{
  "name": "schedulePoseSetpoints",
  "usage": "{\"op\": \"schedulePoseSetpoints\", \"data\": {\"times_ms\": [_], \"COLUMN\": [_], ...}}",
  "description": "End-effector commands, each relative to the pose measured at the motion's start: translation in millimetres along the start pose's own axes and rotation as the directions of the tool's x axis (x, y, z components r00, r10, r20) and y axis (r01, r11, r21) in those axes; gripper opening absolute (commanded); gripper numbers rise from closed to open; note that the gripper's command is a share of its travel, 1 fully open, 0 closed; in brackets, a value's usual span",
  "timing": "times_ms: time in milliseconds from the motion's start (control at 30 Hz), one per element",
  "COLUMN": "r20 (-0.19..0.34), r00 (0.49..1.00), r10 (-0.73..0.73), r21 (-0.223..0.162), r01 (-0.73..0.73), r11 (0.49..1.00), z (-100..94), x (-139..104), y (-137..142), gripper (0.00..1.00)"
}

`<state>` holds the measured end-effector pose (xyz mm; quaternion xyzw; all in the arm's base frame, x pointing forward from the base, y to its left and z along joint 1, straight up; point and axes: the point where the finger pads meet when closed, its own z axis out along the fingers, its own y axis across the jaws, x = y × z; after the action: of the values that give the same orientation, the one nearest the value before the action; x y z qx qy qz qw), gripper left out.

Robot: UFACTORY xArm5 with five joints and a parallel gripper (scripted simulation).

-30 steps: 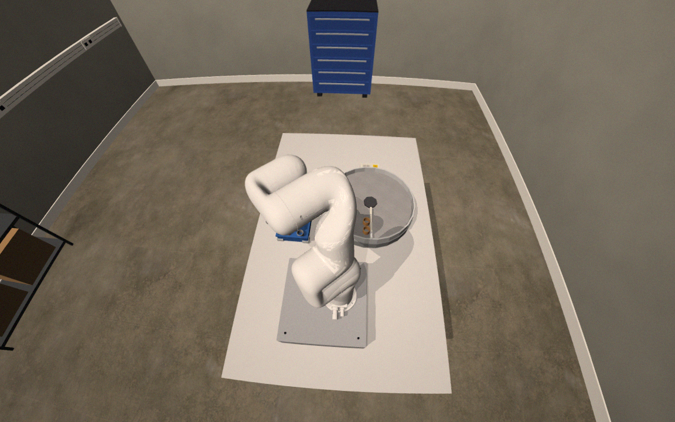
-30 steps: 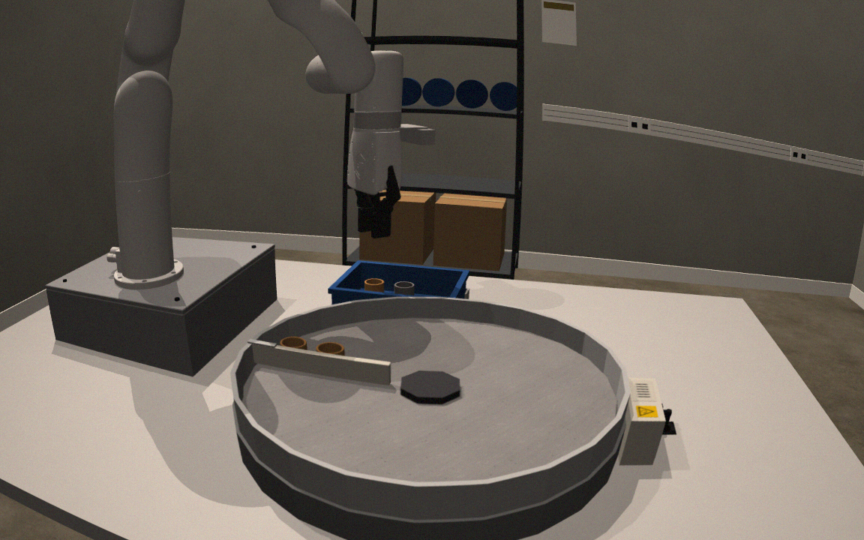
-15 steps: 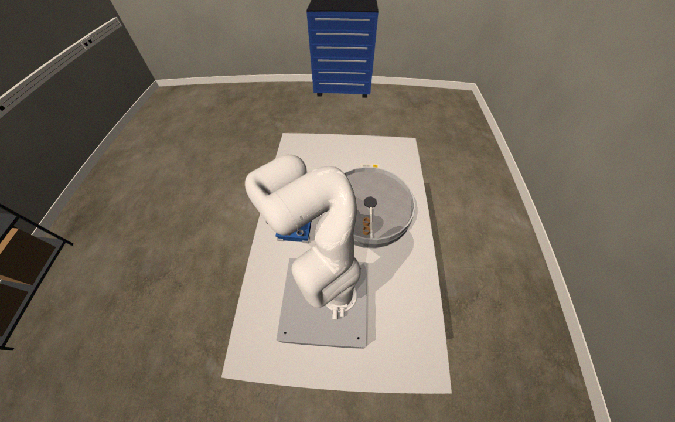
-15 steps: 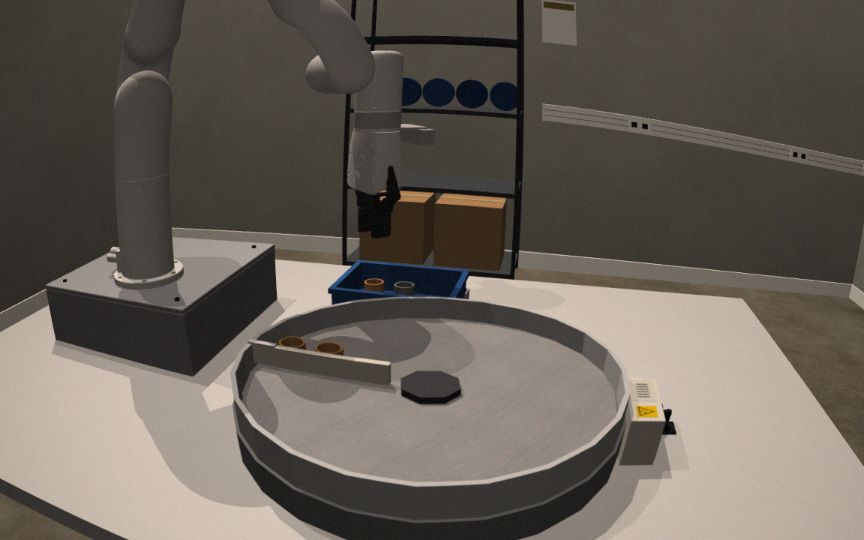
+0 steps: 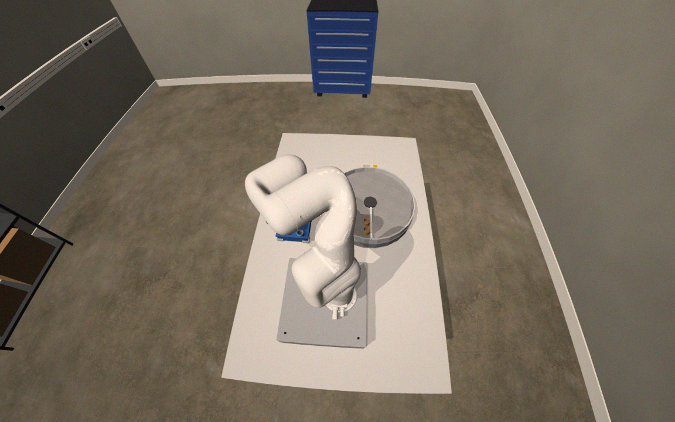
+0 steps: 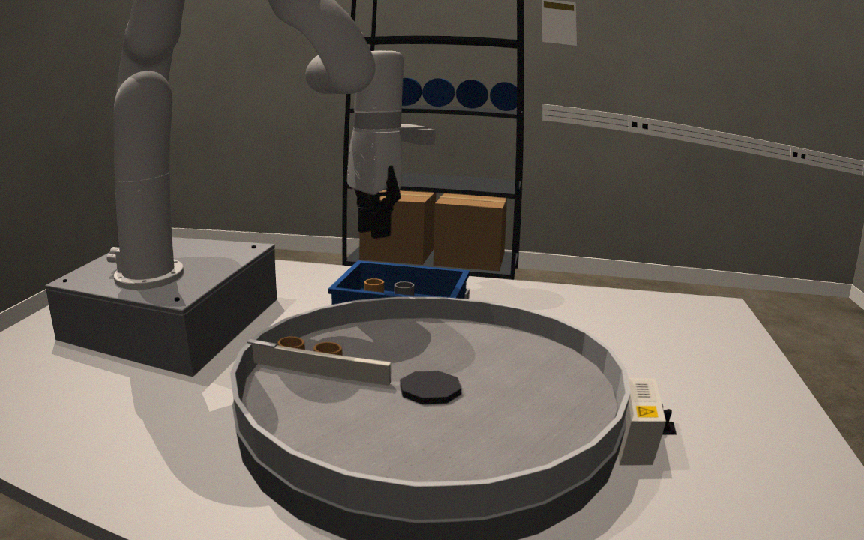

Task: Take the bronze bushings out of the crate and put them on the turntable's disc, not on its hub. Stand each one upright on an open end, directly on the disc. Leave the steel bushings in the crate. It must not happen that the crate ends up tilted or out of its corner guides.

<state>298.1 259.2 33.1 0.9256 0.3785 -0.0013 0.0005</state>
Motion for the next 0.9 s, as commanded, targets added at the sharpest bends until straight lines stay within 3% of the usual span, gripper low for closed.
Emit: {"op": "schedulePoseSetpoints", "data": {"times_ms": [0,533,867], "r20": [-0.003,-0.003,-0.003], "r00": [1.000,1.000,1.000], "r10": [0.000,0.000,0.000], "r21": [0.000,0.000,0.000], "r01": [0.000,0.000,0.000], "r11": [1.000,1.000,1.000], "z": [-1.1,0.2,38.2], "x": [1,1,2], "y": [0,0,1], "gripper": [0.41,0.41,0.41]}}
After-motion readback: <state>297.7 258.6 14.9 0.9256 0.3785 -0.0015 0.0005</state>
